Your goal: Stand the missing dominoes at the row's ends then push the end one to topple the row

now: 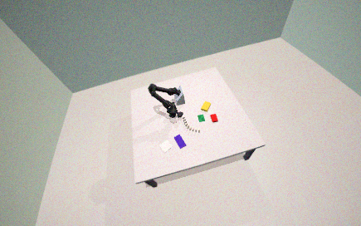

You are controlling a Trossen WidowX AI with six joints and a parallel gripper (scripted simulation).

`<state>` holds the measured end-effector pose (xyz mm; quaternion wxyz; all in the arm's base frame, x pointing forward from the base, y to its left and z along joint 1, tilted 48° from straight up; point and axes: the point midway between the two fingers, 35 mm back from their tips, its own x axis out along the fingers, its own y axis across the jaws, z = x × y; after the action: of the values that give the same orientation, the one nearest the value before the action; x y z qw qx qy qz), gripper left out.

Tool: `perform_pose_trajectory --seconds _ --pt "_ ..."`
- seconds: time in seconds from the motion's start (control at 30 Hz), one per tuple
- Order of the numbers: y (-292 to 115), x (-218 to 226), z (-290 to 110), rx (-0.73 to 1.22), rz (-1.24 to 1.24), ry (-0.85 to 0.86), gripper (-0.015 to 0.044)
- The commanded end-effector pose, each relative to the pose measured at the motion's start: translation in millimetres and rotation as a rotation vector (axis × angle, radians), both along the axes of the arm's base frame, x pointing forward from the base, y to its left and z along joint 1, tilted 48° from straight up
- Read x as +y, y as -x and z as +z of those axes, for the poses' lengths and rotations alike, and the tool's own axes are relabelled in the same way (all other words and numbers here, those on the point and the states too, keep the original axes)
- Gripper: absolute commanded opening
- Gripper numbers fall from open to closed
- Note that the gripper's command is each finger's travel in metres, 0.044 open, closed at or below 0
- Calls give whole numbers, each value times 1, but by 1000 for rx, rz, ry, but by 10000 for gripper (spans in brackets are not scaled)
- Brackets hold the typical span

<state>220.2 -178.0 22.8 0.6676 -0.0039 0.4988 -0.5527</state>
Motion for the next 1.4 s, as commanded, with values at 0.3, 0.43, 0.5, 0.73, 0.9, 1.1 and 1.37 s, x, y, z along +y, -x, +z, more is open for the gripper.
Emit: perform_pose_trajectory --seconds 0.3,0.43,0.5,0.73,0.9,1.1,1.37 --pt "2 0 -1 8 2 -2 30" --pt "2 0 -1 8 2 -2 30" --pt "2 0 -1 8 2 -2 30" --pt "-1 34 31 8 2 -4 30" --pt "-4 78 72 8 2 -8 30" --pt "-6 105 98 9 2 -10 30" --pt "-6 113 105 9 2 -9 30"
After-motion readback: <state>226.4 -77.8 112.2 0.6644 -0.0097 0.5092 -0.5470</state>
